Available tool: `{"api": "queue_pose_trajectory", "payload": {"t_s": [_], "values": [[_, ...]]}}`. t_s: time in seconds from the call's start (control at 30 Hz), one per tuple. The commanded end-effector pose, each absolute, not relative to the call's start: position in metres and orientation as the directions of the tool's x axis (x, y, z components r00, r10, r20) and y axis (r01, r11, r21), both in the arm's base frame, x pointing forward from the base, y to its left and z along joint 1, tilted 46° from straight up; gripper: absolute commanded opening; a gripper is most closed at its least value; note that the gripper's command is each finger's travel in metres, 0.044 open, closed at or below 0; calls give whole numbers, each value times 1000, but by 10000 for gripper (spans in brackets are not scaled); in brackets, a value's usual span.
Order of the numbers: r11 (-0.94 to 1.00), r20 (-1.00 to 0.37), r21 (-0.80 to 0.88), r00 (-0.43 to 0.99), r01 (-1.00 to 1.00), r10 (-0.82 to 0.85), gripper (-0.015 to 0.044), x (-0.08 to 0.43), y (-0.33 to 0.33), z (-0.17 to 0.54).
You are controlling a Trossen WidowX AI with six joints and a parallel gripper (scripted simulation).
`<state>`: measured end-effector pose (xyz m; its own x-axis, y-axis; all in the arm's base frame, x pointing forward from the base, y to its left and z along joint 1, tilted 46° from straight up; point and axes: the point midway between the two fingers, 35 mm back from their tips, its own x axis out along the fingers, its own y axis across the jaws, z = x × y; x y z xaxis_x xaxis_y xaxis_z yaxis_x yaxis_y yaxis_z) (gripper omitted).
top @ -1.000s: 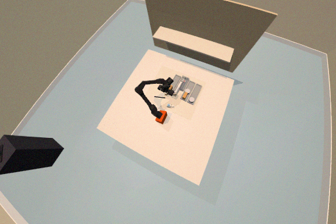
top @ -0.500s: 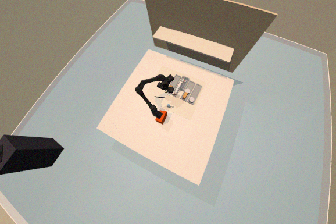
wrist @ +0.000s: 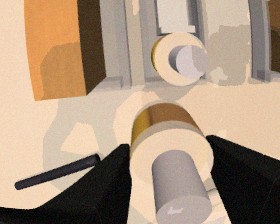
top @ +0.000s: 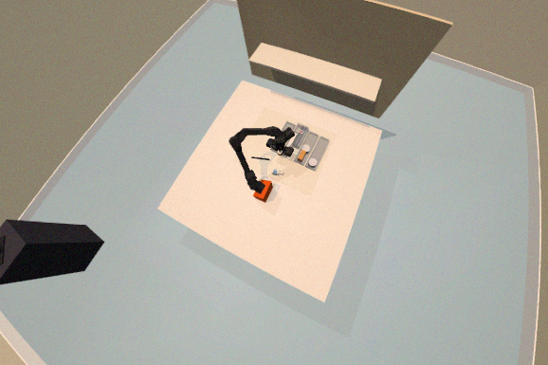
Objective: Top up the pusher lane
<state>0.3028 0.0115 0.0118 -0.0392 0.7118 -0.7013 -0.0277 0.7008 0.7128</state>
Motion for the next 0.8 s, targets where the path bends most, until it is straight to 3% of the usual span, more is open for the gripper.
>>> {"api": "queue_pose_trajectory", "payload": {"t_s": [0.0,0.77], "values": [[701,-701,713,-49,-14,712,0,298,8,-10],[700,-700,714,-49,-14,713,0,301,25,-26]]}}
